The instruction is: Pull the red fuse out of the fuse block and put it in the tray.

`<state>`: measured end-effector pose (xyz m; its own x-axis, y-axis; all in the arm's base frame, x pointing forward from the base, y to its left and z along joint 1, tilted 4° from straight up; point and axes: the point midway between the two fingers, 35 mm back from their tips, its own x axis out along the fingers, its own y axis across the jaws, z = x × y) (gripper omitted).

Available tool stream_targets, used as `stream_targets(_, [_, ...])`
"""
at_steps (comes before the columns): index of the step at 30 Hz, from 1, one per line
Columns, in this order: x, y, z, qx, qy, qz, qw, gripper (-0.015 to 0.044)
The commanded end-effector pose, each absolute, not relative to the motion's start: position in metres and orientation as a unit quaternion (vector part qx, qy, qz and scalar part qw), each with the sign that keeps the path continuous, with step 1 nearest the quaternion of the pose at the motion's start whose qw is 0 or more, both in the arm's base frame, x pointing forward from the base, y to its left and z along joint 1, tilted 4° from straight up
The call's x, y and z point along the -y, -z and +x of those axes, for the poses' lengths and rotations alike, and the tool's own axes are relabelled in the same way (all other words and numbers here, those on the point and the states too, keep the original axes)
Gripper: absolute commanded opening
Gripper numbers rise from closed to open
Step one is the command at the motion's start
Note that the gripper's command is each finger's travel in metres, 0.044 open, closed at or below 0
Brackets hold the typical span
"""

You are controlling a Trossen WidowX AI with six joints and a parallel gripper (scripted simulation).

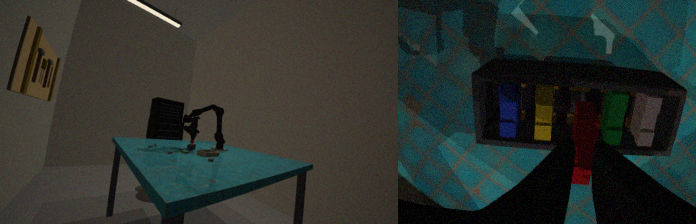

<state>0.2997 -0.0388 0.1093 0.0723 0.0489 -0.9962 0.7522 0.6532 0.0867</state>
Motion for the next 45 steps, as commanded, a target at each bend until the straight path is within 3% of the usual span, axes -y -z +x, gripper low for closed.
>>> stream_targets(1, [0.040,-0.112,0.300,-0.626,0.266,0.316,0.661,0.0000])
stream_targets(21, [0.037,-0.135,0.299,-0.626,0.266,0.316,0.661,0.0000])
stream_targets(45, [-0.088,-0.143,0.311,-0.628,0.263,0.320,0.659,0.0000])
